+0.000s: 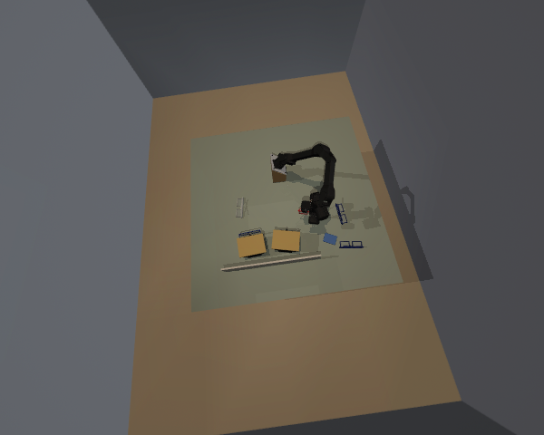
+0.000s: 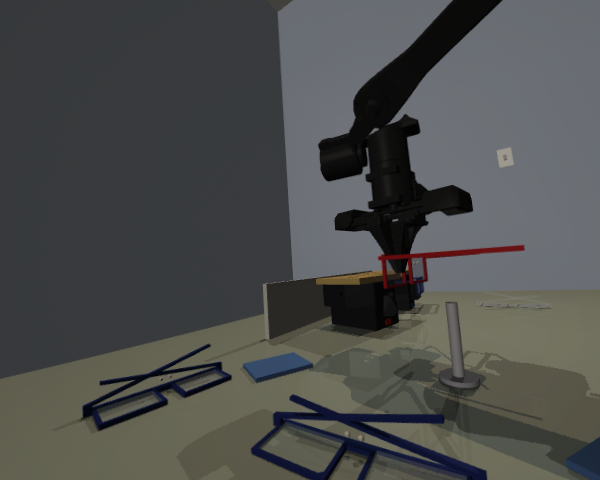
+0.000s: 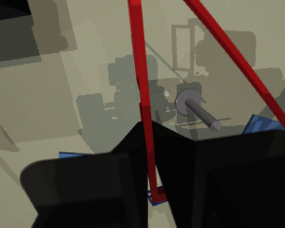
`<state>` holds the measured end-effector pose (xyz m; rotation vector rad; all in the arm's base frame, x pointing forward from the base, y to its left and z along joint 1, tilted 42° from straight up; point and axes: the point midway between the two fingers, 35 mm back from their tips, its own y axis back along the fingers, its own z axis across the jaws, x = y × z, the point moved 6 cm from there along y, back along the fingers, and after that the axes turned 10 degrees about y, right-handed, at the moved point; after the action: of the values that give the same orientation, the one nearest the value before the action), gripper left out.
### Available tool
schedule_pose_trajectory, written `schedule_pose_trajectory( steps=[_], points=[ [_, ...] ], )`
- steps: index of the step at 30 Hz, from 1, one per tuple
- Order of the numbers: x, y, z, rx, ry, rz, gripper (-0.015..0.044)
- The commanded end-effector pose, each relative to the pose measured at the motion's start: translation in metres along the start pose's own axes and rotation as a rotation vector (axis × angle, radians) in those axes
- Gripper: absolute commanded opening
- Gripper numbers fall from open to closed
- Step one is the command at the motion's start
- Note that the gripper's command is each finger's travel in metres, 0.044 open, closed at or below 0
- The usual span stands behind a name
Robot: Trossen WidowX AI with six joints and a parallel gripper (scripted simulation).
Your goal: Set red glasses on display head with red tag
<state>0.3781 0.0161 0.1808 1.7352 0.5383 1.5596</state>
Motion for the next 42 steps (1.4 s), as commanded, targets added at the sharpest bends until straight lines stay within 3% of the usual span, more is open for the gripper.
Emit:
schedule_pose_trajectory(
  steps=[1, 42],
  points=[
    [0.003, 0.001, -0.003, 0.007, 0.040, 0.003, 0.0000],
    [0.012, 0.004, -0.053, 0.006, 1.497, 0.009, 0.0000]
  ],
)
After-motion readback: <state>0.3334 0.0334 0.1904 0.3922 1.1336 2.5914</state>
